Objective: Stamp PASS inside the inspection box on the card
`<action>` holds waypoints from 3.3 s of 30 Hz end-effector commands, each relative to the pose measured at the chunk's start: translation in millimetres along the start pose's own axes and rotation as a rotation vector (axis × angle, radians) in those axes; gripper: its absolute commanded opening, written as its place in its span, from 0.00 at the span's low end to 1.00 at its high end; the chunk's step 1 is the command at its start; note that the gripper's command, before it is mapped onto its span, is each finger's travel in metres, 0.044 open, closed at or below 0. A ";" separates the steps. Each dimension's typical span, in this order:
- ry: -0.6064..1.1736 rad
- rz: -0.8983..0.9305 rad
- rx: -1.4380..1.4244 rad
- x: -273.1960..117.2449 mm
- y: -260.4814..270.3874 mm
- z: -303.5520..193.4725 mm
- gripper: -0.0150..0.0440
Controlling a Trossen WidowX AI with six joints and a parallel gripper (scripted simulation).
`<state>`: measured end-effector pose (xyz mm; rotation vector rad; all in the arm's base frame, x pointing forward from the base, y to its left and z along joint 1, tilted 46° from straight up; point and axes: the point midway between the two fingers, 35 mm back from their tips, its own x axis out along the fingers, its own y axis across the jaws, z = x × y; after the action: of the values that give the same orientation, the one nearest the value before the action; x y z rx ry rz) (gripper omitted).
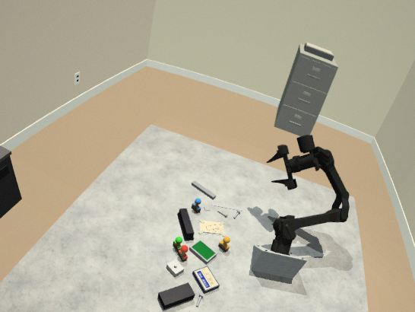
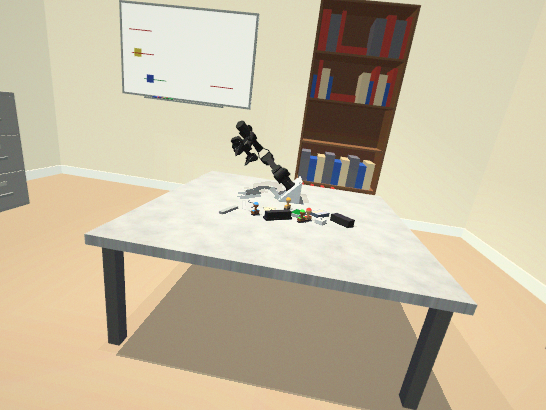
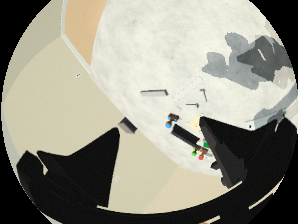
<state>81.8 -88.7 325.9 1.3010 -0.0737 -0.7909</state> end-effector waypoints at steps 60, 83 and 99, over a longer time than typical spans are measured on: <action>0.326 -0.859 -1.654 250.1 -127.3 -377.8 0.61; 0.326 -0.858 -1.654 277.0 -150.2 -365.6 0.61; 0.323 -0.859 -1.655 293.9 -166.4 -355.1 0.61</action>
<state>389.0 41.2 -32.0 -0.2251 1.2179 -0.9206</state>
